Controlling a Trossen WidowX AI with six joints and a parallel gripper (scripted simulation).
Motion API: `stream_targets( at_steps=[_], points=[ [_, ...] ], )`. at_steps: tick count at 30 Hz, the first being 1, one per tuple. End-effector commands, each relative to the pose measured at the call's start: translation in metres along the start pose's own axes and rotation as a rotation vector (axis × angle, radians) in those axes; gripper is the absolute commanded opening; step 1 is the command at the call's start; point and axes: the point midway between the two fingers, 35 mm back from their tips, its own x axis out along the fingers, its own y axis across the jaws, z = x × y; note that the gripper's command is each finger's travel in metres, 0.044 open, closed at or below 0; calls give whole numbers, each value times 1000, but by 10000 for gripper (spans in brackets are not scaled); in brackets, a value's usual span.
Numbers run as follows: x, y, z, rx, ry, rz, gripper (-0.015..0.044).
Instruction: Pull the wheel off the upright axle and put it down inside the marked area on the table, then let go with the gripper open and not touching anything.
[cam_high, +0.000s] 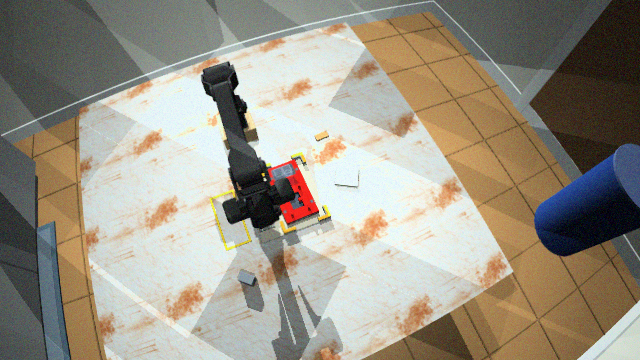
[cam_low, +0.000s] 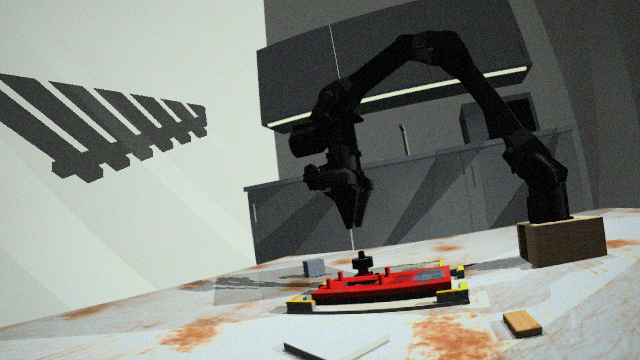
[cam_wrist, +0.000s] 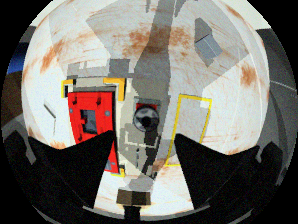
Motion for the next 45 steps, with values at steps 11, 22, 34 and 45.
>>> stream_targets(
  at_steps=[11, 22, 34, 45],
  points=[
    [20, -4, -5, 15, 1, -7, 300],
    [72, -4, -7, 15, 2, -8, 300],
    [68, -4, -7, 15, 7, -4, 148],
    [66, -4, -7, 15, 6, -4, 0]
  ],
)
